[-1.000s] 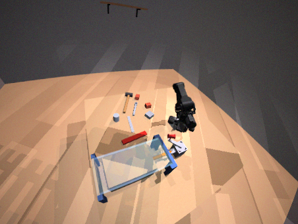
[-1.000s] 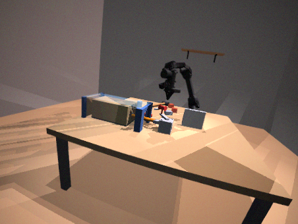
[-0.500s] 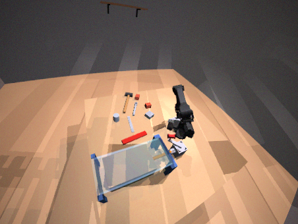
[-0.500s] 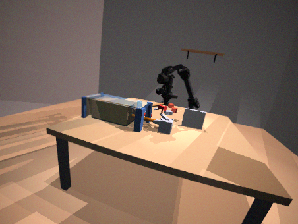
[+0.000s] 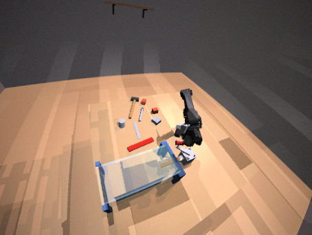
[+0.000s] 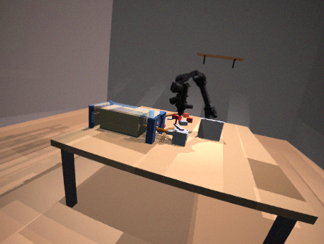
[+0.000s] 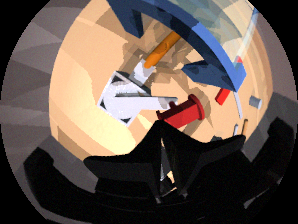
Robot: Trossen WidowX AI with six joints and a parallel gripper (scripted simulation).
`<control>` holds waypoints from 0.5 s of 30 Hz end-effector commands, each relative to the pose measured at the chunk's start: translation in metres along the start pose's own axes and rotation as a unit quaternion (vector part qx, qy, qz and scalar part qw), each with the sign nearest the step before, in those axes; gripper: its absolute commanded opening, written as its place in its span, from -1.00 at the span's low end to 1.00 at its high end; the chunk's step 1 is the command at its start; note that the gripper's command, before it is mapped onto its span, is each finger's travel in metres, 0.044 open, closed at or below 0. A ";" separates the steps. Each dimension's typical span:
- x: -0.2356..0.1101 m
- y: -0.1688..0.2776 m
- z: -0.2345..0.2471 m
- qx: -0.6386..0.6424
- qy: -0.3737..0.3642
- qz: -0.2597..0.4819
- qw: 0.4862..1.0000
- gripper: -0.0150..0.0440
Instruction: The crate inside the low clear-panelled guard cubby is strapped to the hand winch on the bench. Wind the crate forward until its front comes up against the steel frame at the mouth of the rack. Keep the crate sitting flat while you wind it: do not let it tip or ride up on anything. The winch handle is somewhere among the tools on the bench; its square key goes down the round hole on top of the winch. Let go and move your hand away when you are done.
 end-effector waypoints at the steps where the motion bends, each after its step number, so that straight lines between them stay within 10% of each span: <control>1: 0.001 0.005 -0.004 -0.002 0.003 -0.001 1.000 -0.49; 15: 0.001 0.022 -0.016 -0.003 0.003 0.000 1.000 -0.49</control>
Point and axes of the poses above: the point midway between the two fingers, 35 mm back from their tips, its own x axis out along the fingers, its own z axis across the jaws, y = z × x, the point moved 1 cm from there along -x, back along the fingers, and after that the axes turned 14 degrees about x, right-handed, at the moved point
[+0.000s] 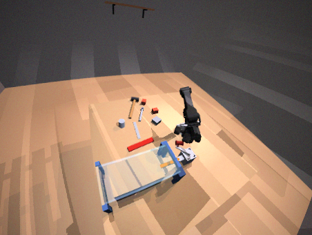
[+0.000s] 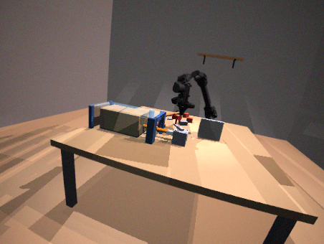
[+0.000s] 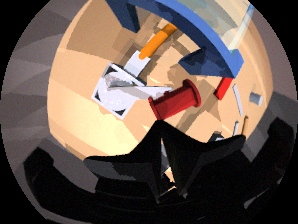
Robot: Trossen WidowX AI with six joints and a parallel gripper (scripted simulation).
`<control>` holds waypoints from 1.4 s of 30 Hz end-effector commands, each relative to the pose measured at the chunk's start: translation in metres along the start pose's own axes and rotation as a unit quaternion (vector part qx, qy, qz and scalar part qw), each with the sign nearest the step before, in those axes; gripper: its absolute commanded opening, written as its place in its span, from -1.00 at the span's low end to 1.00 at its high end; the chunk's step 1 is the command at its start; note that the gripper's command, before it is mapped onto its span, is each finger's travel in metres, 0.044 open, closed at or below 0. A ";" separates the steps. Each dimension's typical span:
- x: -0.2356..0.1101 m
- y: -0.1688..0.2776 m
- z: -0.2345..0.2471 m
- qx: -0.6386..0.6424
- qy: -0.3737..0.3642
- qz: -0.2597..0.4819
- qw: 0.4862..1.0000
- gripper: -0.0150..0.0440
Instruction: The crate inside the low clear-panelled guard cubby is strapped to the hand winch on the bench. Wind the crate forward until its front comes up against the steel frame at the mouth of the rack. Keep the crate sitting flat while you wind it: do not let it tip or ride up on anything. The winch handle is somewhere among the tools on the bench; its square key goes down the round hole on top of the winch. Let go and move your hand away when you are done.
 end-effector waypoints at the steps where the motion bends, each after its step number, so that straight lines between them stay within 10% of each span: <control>1: 0.001 0.004 -0.004 -0.002 0.003 -0.001 1.000 -0.49; 17: -0.050 0.002 -0.001 -0.001 0.002 -0.001 1.000 -0.49; 34: -0.030 -0.019 -0.017 -0.004 -0.050 -0.210 0.976 1.00; 42: -0.025 -0.020 -0.017 -0.004 -0.050 -0.210 0.976 1.00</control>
Point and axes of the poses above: the point midway between the two fingers, 35 mm back from their tips, its own x axis out along the fingers, its own z axis across the jaws, y = z × x, the point moved 1 cm from there along -x, back along the fingers, and after that the axes turned 14 degrees about x, right-handed, at the moved point
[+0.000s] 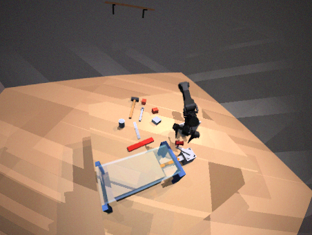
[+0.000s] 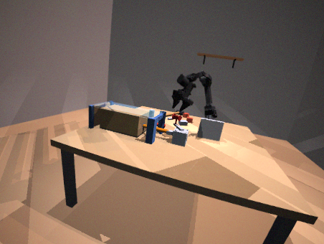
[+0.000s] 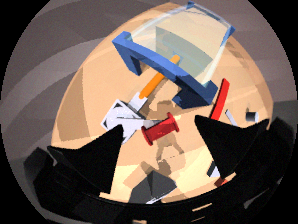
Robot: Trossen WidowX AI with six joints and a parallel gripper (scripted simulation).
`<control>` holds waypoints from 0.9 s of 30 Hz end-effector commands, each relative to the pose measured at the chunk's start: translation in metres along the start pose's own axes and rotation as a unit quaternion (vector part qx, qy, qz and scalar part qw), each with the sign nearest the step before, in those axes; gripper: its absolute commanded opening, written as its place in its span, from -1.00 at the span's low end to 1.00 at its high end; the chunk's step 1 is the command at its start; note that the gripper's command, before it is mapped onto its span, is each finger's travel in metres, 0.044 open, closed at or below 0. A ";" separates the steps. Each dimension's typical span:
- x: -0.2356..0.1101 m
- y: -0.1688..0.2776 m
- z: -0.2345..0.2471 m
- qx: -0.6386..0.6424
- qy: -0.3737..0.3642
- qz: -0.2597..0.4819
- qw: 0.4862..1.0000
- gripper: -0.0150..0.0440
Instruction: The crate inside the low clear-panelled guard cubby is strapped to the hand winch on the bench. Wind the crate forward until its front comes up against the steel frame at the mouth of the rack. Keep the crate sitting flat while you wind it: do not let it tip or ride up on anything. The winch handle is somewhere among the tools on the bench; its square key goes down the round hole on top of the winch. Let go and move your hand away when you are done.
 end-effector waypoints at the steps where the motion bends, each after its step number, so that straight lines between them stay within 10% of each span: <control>1: 0.006 0.003 -0.002 -0.002 0.003 -0.001 1.000 1.00; 27: 0.045 0.019 -0.007 -0.002 0.004 -0.001 1.000 1.00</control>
Point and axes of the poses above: the point midway between the two fingers, 35 mm back from their tips, its own x axis out along the fingers, its own z axis across the jaws, y = z × x, the point moved 1 cm from there along -x, back along the fingers, and after that the axes turned 14 degrees about x, right-handed, at the moved point
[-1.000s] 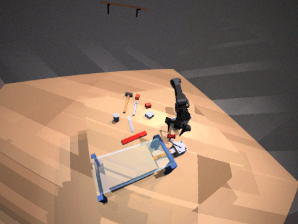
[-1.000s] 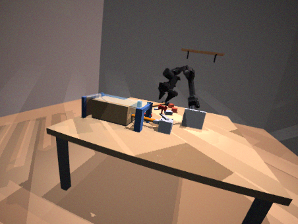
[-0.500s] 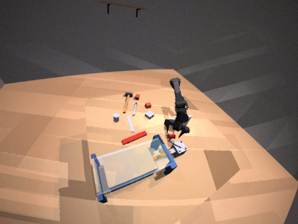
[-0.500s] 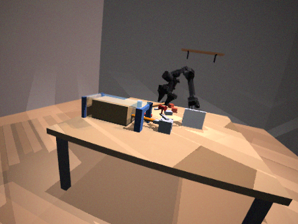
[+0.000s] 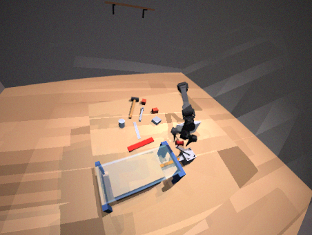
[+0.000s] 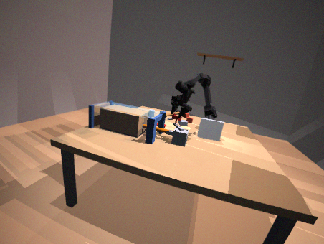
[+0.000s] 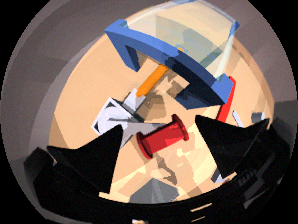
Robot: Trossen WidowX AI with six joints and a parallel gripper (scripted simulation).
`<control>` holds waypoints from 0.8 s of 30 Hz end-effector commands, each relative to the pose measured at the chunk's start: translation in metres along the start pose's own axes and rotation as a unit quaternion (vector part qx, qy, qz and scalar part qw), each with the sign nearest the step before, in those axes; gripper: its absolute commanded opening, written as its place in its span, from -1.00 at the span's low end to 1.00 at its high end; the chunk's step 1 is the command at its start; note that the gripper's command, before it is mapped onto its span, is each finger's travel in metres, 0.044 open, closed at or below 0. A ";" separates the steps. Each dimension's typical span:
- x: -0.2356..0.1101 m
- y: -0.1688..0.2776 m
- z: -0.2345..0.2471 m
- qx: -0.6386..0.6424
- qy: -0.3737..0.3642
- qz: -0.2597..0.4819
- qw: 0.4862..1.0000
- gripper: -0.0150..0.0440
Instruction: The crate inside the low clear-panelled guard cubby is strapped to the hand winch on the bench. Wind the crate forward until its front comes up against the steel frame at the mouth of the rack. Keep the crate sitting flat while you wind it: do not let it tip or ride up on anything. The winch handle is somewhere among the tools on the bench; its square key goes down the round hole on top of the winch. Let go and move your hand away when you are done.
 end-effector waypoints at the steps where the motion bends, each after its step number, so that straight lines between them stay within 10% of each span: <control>1: 0.007 0.005 -0.002 -0.002 0.004 0.002 1.000 1.00; 18: 0.026 0.016 -0.005 -0.002 0.004 0.002 1.000 1.00; 24: 0.023 0.013 -0.004 0.000 0.001 0.001 1.000 0.47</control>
Point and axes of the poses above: the point midway between the two fingers, 35 mm back from their tips, its own x axis out along the fingers, its own z axis across the jaws, y = z × x, the point moved 1 cm from there along -x, back along the fingers, and after that the axes turned 14 degrees about x, right-handed, at the moved point
